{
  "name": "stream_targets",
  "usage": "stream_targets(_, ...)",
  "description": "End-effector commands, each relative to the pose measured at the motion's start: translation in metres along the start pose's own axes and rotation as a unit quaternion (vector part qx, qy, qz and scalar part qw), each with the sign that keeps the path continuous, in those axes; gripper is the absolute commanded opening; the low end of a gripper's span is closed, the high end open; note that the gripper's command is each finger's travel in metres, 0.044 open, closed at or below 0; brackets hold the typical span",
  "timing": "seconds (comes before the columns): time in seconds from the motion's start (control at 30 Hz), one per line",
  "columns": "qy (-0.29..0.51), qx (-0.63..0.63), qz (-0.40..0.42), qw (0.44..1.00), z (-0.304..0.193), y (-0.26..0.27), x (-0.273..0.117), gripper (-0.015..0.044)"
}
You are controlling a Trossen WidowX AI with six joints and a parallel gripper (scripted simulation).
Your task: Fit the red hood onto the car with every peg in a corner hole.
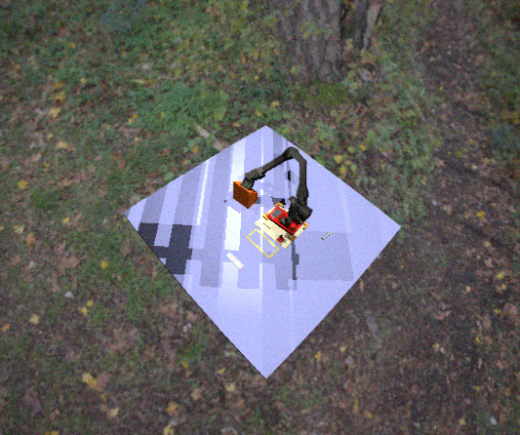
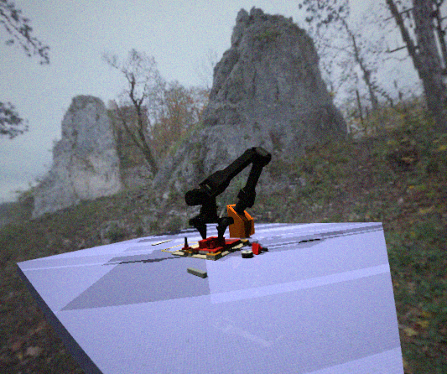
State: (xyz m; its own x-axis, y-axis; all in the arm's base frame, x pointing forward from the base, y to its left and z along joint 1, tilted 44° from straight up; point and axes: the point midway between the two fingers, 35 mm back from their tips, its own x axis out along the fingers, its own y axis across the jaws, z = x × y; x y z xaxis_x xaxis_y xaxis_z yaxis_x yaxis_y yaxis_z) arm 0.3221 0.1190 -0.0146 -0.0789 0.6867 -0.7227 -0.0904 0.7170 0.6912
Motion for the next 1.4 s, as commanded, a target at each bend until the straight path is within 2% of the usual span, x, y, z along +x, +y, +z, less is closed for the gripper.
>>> stream_targets(0.0, 0.0, 0.0, 0.0, 1.0, 0.0, 0.0, 0.0, 0.0368)
stream_targets(0.1, 0.0, 0.0, 0.0, 1.0, 0.0, 0.0, 0.0, 0.044)
stream_targets(0.3, 0.0, 0.0, 0.0, 1.0, 0.001, 0.0, -0.007, 0.044)
stream_targets(0.53, -0.002, 0.0, 0.003, 1.0, 0.0, -0.001, -0.072, 0.044)
stream_targets(1.37, -0.002, 0.0, 0.003, 1.0, 0.0, -0.001, -0.072, 0.044)
